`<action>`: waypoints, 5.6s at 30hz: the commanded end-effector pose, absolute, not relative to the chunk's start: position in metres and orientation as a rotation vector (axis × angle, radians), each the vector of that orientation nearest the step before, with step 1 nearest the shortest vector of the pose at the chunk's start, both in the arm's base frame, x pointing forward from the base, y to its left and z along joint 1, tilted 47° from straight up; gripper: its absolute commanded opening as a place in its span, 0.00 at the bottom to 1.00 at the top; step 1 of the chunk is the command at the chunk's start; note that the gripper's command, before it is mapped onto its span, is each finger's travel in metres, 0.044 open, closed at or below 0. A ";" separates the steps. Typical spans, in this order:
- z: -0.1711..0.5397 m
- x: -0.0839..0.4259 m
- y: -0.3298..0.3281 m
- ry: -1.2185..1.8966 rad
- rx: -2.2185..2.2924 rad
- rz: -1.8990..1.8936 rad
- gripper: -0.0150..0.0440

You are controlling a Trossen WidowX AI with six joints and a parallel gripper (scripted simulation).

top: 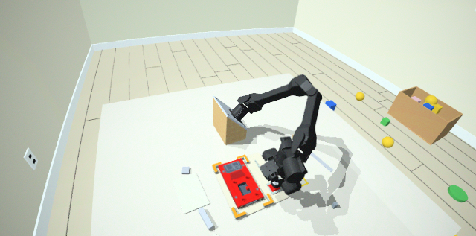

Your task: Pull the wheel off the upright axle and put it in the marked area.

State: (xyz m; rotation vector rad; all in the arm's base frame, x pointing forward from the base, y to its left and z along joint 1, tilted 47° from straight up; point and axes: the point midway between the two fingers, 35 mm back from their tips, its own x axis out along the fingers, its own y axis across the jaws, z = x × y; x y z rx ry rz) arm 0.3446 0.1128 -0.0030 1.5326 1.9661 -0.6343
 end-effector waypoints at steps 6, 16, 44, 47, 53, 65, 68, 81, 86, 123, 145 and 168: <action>0.005 0.346 0.102 1.951 1.550 -0.643 0.25; 0.007 0.347 0.100 1.950 1.551 -0.643 0.25; 0.013 0.348 0.093 1.948 1.554 -0.643 0.25; 0.014 0.349 0.093 1.948 1.555 -0.642 0.25; 0.015 0.349 0.091 1.947 1.555 -0.642 0.25; 0.032 0.353 0.075 1.946 1.556 -0.643 0.25; 0.040 0.354 0.066 1.946 1.556 -0.643 0.25; 0.071 0.332 0.093 1.946 1.560 -0.646 0.25; 0.086 0.319 0.103 1.946 1.559 -0.646 0.25; 0.055 0.273 0.188 1.951 1.559 -0.642 0.25; 0.076 0.278 0.164 1.951 1.555 -0.644 0.76; 0.094 0.215 0.077 1.952 1.556 -0.650 1.00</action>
